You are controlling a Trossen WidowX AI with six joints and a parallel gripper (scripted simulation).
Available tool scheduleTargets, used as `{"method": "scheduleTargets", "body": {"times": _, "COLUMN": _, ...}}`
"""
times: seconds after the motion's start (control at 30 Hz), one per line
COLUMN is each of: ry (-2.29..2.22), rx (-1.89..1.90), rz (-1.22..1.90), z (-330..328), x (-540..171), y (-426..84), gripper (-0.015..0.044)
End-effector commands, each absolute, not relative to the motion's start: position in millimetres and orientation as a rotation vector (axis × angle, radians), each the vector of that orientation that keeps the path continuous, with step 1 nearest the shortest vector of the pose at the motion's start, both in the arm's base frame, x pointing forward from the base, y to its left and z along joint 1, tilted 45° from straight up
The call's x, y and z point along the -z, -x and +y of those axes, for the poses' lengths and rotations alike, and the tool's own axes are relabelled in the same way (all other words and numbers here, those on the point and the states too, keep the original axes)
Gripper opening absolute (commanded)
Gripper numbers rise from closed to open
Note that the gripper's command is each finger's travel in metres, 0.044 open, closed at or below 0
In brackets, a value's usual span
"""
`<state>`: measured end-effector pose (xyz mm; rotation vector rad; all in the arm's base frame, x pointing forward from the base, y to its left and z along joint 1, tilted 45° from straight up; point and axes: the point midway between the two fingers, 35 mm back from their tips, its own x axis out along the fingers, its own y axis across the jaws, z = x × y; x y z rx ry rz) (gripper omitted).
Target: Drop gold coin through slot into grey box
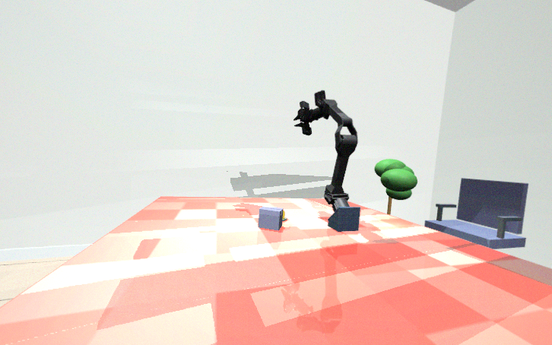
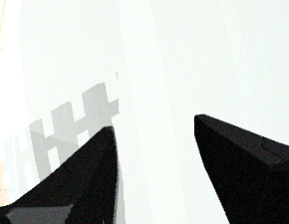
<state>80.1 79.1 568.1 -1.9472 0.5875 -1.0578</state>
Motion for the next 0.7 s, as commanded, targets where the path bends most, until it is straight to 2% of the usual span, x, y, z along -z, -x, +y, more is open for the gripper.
{"method": "scheduleTargets", "body": {"times": 0.0, "ry": 1.637, "rx": 0.956, "rz": 0.531, "z": 9.5, "x": -556.3, "y": -65.1, "gripper": 0.0161}}
{"method": "scheduleTargets", "body": {"times": 0.17, "ry": 1.302, "rx": 0.795, "rz": 0.517, "z": -62.1, "x": -525.0, "y": -74.9, "gripper": 0.0161}}
{"method": "scheduleTargets", "body": {"times": 0.37, "ry": 1.038, "rx": 0.566, "rz": 0.602, "z": -123.1, "x": -468.1, "y": -121.8, "gripper": 0.0161}}
{"method": "scheduleTargets", "body": {"times": 0.67, "ry": 0.744, "rx": 0.252, "rz": 0.875, "z": -137.8, "x": -356.7, "y": -203.3, "gripper": 0.0161}}
